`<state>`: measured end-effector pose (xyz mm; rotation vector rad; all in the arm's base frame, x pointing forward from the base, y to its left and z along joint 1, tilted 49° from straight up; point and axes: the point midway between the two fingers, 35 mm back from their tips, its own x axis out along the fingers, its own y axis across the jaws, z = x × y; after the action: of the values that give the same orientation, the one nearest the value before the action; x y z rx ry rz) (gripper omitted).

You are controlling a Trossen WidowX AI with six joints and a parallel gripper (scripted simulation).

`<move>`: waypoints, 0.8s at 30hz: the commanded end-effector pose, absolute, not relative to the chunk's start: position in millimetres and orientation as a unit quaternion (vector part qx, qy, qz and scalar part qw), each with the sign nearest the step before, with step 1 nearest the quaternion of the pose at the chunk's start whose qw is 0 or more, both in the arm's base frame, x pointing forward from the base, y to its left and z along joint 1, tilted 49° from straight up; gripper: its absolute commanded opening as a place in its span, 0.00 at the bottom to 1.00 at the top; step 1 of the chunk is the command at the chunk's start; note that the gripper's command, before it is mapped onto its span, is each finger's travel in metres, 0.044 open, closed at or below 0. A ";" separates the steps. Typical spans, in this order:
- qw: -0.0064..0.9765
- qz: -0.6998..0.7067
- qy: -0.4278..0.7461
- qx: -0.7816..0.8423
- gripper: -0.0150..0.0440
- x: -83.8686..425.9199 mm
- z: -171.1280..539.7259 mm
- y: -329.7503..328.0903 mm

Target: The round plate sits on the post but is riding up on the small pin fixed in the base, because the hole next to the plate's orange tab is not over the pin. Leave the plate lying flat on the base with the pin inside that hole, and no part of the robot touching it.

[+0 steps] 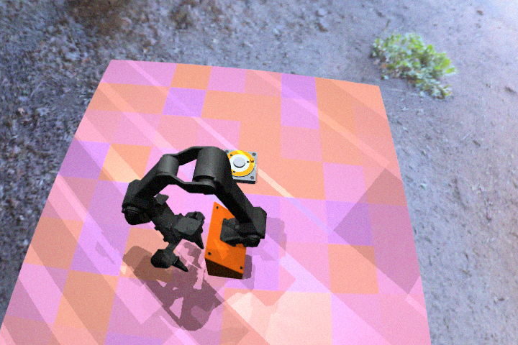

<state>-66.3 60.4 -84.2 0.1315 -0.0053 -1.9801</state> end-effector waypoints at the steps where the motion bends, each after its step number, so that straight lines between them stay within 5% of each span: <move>1: 0.543 -0.838 -0.002 0.058 0.89 -65.9 -84.7 61.4; 15: 0.387 -0.837 -0.189 0.337 0.26 2.0 -103.0 110.2; 24: 0.142 -0.697 -0.448 0.542 0.25 92.2 -96.5 121.8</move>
<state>36.2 117.6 -101.8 1.1464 -0.7991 -2.1098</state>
